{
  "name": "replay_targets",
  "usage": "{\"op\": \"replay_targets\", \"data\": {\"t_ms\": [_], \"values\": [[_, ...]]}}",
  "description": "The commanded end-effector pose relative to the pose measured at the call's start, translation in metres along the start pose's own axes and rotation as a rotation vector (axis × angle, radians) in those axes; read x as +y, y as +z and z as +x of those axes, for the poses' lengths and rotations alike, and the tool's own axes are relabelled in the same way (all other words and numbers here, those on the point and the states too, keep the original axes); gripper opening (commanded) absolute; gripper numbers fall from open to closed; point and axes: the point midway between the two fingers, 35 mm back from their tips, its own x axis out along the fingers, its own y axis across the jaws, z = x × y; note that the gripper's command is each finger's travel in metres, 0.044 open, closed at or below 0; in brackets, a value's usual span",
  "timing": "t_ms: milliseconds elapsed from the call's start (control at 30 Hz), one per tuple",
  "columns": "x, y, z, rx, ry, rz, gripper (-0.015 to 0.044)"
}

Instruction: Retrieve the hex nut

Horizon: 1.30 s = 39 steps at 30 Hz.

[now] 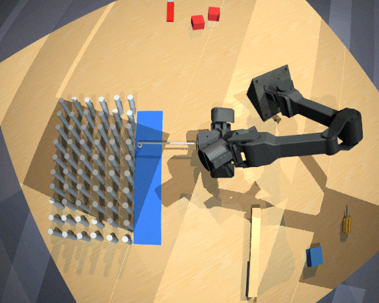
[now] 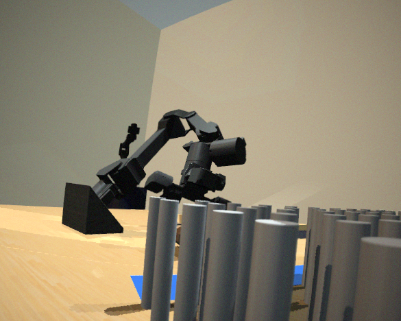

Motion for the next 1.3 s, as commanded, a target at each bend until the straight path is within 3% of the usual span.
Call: {"op": "replay_targets", "data": {"t_ms": [0, 533, 1267], "values": [[0.001, 0.004, -0.005, -0.010, 0.005, -0.005, 0.0000], [-0.006, -0.035, -0.023, -0.006, 0.003, 0.002, 0.0000], [-0.027, 0.001, -0.108, -0.009, -0.007, -0.004, 0.0000]]}}
